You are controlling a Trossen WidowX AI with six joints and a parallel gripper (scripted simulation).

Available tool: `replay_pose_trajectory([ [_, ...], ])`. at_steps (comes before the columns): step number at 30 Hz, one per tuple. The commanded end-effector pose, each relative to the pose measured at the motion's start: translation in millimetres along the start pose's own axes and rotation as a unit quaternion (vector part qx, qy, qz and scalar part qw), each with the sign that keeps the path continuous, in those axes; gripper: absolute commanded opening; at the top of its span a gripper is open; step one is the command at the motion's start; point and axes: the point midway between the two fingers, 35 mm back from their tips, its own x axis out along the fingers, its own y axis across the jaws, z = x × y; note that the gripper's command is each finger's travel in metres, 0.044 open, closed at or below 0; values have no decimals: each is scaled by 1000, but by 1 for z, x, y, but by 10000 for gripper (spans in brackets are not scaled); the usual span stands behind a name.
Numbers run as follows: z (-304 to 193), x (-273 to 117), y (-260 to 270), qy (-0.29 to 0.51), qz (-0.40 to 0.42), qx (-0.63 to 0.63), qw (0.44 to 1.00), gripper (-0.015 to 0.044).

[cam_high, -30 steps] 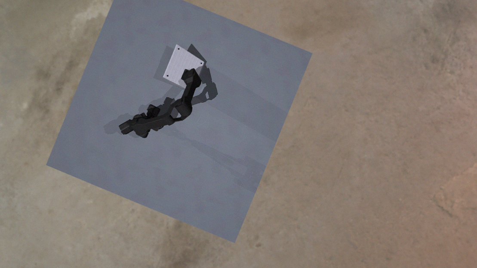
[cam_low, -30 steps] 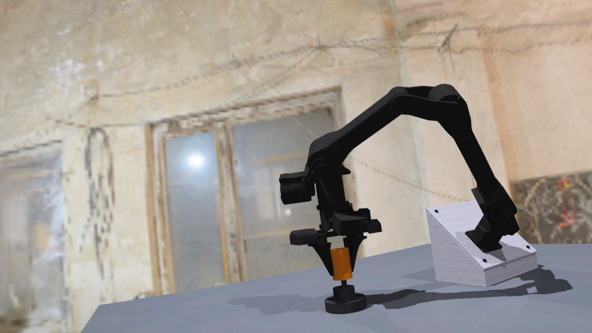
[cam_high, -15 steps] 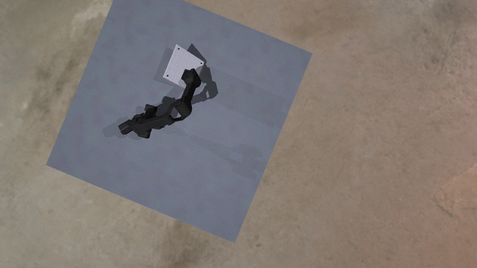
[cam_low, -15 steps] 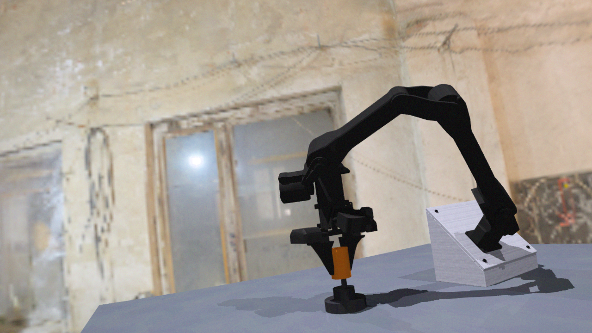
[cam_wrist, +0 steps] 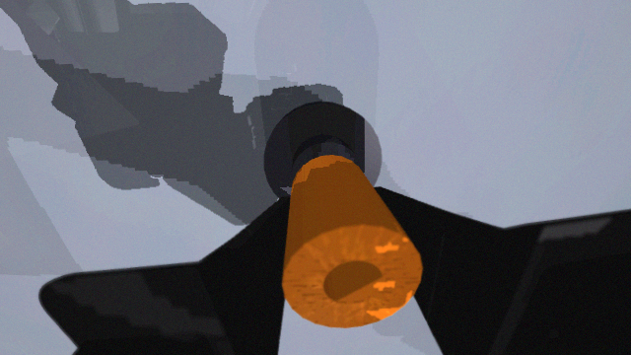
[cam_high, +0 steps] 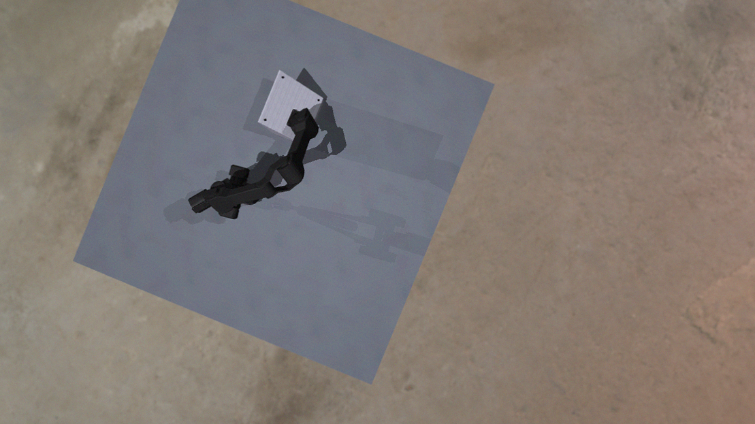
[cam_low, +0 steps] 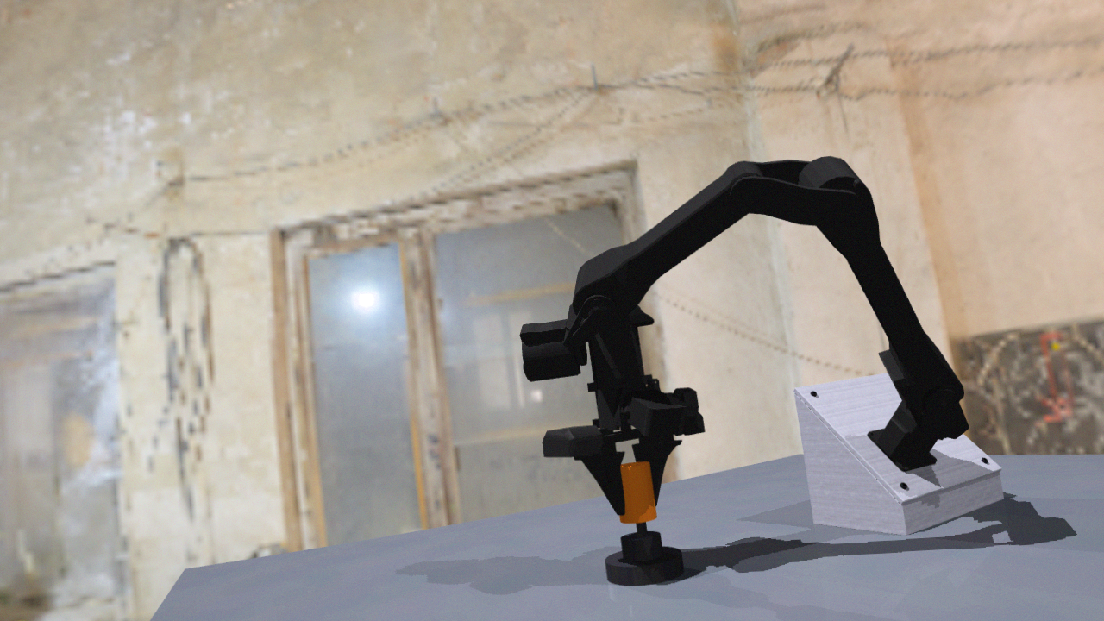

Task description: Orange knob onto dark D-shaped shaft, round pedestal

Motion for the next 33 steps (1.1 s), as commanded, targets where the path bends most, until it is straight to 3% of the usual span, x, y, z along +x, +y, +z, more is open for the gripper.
replay_pose_trajectory([
  [1, 0, 1, -1, 1, -1, -3, 1000, 0],
  [10, 0, -5, -2, 1, -1, -7, 1000, 0],
  [17, -2, -3, -1, 1, -1, -107, 994, 0],
  [33, 0, -1, -1, 1, -1, -107, 994, 0],
])
